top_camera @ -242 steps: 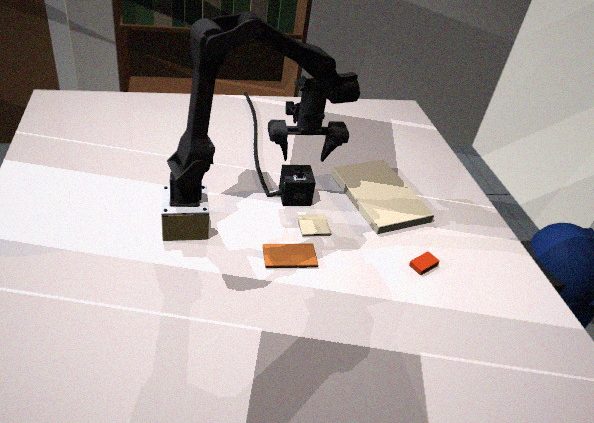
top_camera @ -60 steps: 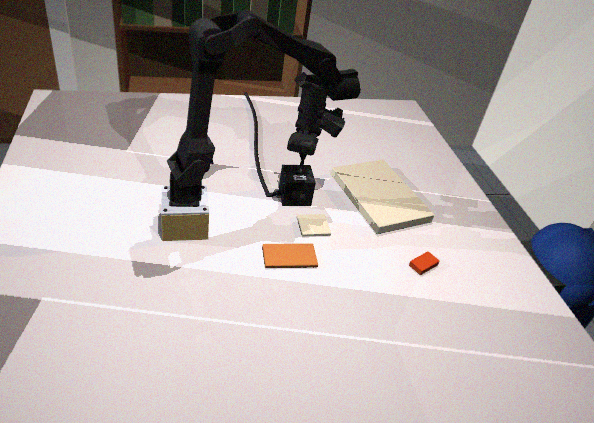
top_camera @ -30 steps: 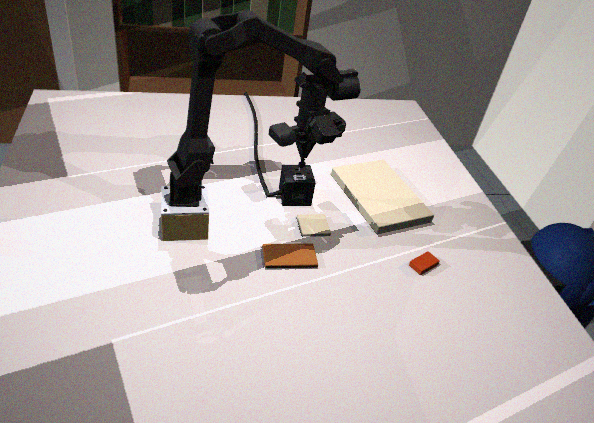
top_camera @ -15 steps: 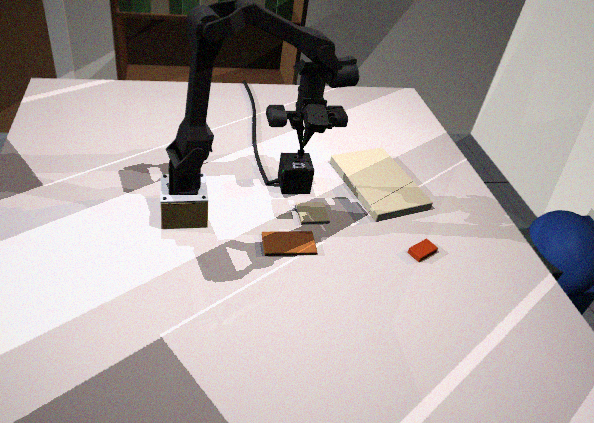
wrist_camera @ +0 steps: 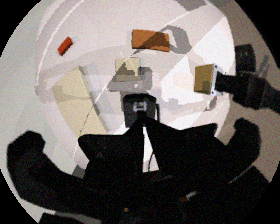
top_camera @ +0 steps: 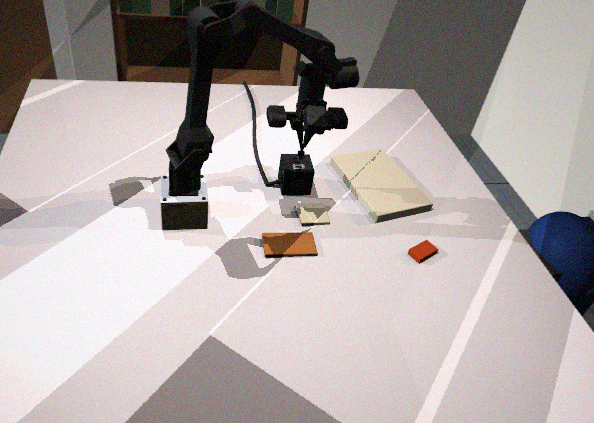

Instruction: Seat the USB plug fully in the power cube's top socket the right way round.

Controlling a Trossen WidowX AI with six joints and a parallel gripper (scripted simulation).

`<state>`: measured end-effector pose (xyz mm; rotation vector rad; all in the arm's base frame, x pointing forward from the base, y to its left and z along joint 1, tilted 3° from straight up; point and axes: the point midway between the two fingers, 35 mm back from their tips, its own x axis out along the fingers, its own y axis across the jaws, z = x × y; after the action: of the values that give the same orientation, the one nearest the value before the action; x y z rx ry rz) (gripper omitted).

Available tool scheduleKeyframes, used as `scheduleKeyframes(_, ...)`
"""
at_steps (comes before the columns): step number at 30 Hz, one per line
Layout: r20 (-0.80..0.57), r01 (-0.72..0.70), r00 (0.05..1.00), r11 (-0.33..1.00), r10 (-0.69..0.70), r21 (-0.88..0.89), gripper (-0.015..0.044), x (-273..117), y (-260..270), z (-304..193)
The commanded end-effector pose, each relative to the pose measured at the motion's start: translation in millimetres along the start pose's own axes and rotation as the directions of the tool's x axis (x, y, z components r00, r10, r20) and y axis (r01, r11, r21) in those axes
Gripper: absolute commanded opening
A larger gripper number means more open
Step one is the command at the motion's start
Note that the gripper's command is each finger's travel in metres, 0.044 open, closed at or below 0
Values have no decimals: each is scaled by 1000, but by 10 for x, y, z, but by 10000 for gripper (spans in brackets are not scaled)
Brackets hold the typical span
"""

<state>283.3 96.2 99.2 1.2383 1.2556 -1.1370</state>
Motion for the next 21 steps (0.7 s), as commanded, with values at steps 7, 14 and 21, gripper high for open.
scheduleKeyframes(7, 0, 0, 1000, 1000, 0, 0, 0, 12, -1, 2)
scheduleKeyframes(14, 0, 0, 1000, 1000, 0, 0, 0, 20, -2, 4)
scheduleKeyframes(21, 0, 0, 1000, 1000, 0, 1, 0, 29, -3, 5)
